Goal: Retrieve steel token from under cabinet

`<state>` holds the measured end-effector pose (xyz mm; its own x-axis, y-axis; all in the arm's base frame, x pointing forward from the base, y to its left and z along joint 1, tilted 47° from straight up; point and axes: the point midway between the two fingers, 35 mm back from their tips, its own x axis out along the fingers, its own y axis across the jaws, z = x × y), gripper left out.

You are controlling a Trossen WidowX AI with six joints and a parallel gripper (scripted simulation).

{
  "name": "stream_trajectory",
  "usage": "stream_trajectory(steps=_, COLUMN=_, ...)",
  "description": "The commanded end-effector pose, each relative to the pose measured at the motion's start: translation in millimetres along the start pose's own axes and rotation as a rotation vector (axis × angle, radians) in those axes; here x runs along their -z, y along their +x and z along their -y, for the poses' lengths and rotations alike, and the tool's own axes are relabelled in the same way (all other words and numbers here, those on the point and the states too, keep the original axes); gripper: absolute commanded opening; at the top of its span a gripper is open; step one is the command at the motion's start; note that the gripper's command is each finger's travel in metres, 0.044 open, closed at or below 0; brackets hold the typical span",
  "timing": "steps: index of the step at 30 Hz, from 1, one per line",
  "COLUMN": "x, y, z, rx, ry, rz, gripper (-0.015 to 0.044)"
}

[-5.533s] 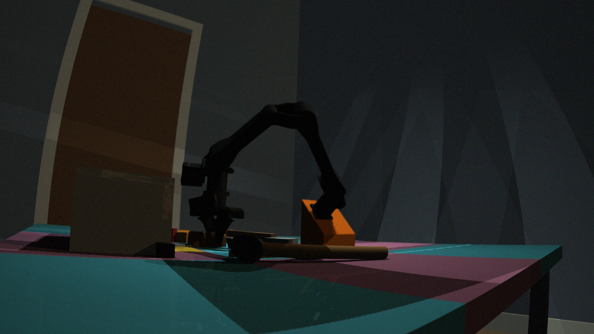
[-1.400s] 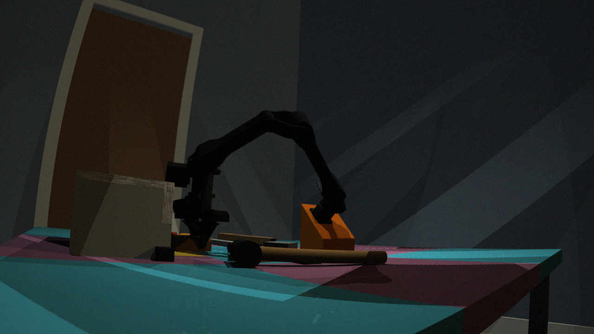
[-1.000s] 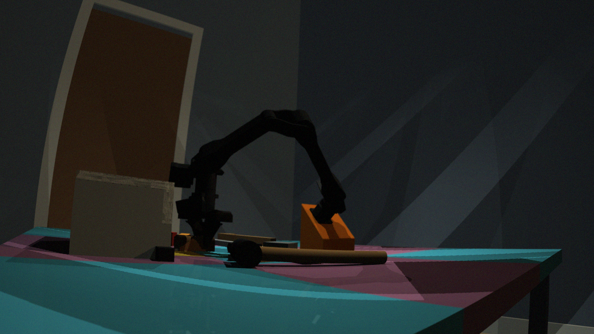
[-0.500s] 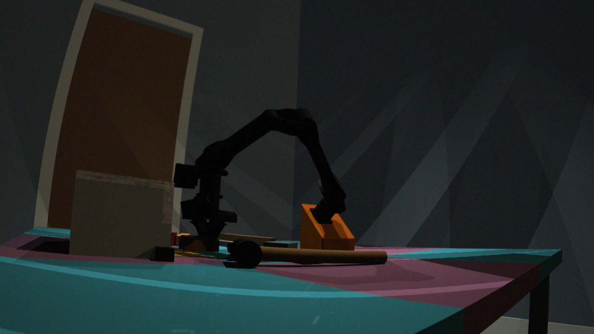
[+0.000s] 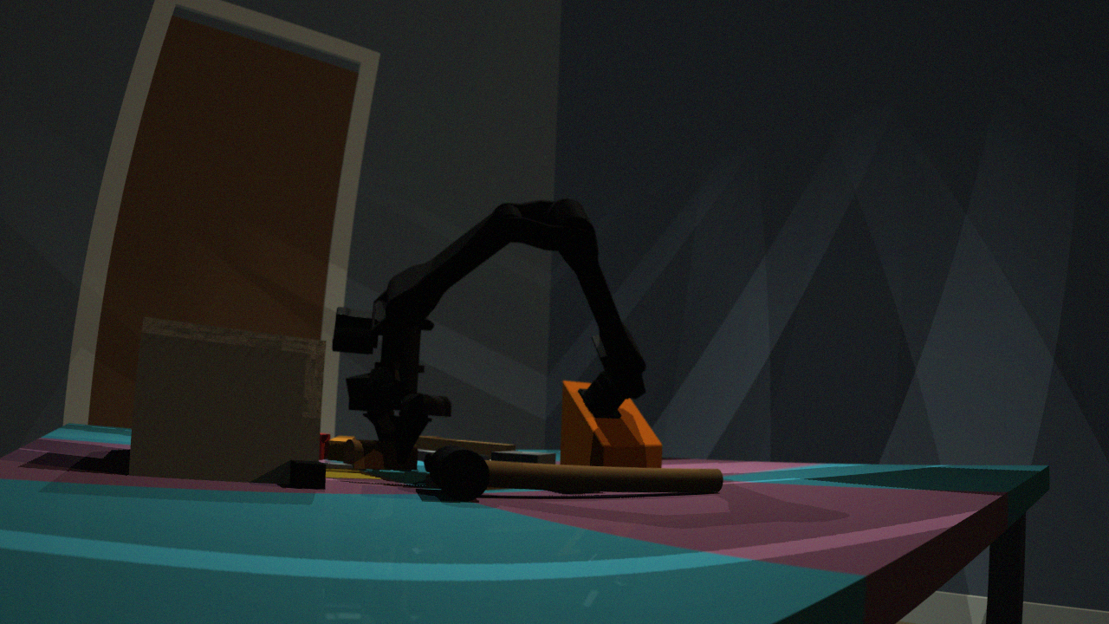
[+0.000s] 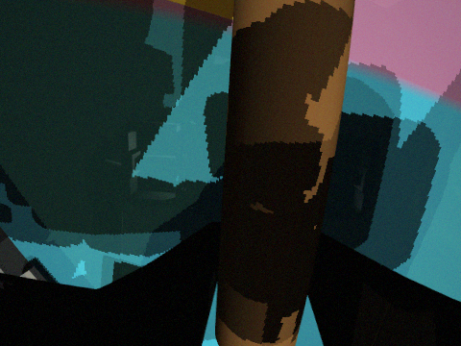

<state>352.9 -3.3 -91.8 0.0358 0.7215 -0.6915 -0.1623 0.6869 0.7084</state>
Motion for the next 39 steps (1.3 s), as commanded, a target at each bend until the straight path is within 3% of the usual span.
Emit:
stream_trajectory(steps=1, x=6.6, y=0.9, z=0.2, rx=0.0, ry=-0.001, rz=-0.003, gripper=0.0)
stream_trajectory(steps=39, x=52.0, y=1.0, z=1.9, rx=0.0, ry=0.001, rz=-0.005, gripper=0.0)
